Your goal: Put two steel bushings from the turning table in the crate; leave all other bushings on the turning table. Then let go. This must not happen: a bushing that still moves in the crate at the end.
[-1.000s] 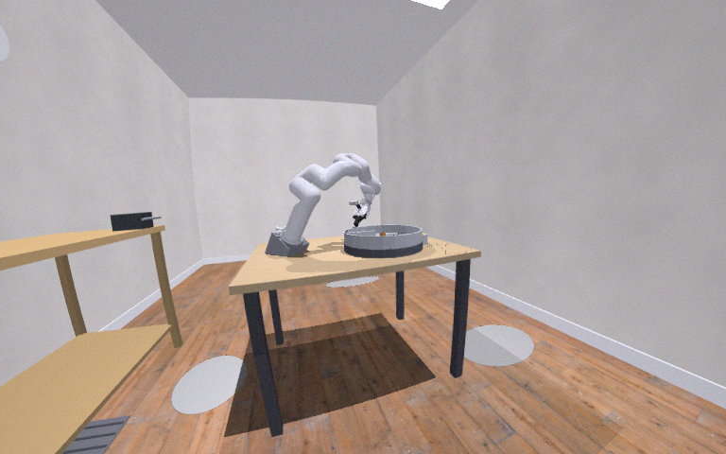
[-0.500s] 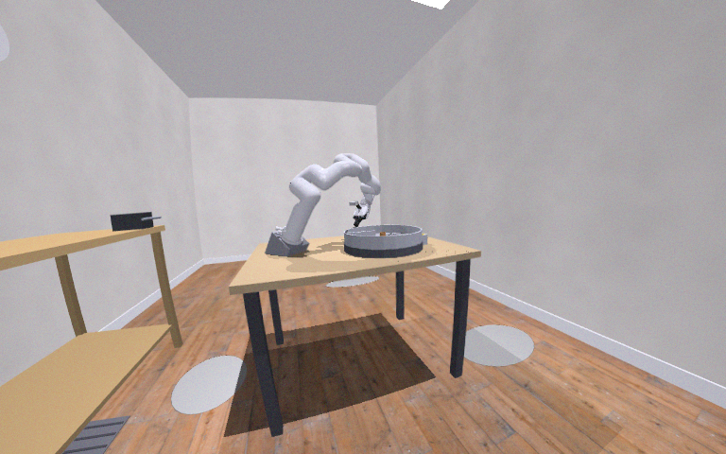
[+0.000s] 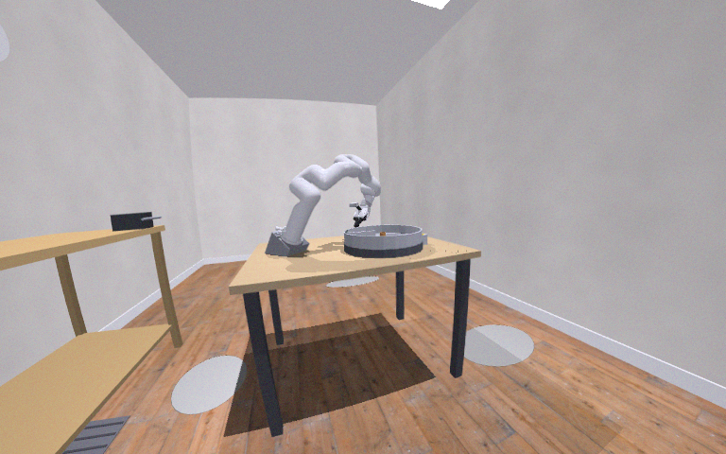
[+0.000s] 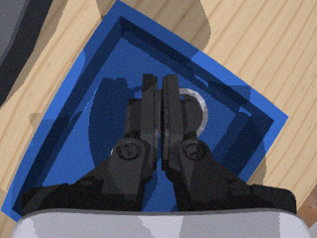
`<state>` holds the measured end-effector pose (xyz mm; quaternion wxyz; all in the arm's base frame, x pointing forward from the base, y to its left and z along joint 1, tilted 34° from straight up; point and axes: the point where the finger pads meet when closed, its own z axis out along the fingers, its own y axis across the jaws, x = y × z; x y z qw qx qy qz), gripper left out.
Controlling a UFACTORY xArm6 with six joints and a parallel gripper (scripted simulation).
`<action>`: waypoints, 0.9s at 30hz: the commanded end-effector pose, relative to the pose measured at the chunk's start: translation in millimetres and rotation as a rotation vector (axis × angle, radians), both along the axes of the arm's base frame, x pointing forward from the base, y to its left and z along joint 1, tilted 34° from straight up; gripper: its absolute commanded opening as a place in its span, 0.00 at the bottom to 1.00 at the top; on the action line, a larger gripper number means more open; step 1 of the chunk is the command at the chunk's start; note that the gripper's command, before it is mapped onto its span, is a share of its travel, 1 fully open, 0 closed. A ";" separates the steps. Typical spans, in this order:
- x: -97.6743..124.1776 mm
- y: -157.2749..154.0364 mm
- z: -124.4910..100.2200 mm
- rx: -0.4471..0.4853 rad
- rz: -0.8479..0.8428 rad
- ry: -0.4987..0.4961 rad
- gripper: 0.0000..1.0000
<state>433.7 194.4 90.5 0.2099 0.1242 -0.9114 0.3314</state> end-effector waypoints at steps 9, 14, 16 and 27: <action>7.7 -8.3 -16.4 0.002 0.001 -0.003 0.00; 9.3 -10.4 -20.2 0.002 0.001 -0.003 0.00; 10.1 -11.5 -22.2 0.002 0.001 -0.003 0.00; 11.8 -13.6 -26.3 0.002 0.001 -0.003 0.00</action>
